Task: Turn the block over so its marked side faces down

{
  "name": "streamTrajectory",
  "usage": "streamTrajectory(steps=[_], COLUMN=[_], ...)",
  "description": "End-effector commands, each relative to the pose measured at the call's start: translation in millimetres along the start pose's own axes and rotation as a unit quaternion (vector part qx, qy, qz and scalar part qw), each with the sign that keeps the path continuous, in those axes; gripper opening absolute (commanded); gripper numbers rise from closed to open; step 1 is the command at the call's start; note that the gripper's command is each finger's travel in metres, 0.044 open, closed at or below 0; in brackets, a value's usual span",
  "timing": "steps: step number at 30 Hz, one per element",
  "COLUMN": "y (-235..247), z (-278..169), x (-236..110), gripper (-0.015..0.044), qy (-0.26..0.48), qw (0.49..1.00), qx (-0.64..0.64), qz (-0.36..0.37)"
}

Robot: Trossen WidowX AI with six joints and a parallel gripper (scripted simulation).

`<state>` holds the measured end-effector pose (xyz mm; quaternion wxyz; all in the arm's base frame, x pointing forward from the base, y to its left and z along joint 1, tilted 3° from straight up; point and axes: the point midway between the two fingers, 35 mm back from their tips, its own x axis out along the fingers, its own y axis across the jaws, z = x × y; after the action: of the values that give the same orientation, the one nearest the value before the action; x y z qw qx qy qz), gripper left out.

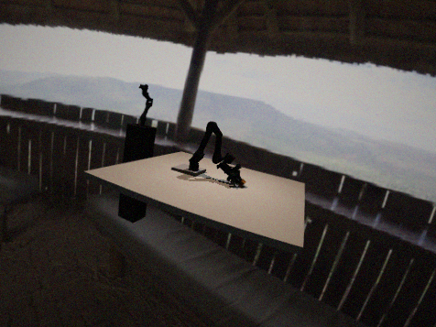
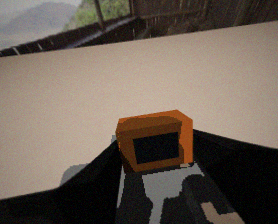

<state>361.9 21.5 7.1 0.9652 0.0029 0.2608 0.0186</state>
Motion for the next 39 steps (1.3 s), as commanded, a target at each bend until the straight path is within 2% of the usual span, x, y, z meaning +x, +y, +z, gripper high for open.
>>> streamTrajectory(steps=[1,22,39], y=[-0.7,-0.7,-0.7], z=[-4.7,-1.7,-1.7], x=[-7.5,-12.5,-12.5], gripper=[0.0,0.0,0.044], qy=[-0.023,-0.044,-0.044], qw=[1.0,0.999,0.999], qx=[0.002,0.002,0.002], qz=[-0.002,-0.002,-0.002])
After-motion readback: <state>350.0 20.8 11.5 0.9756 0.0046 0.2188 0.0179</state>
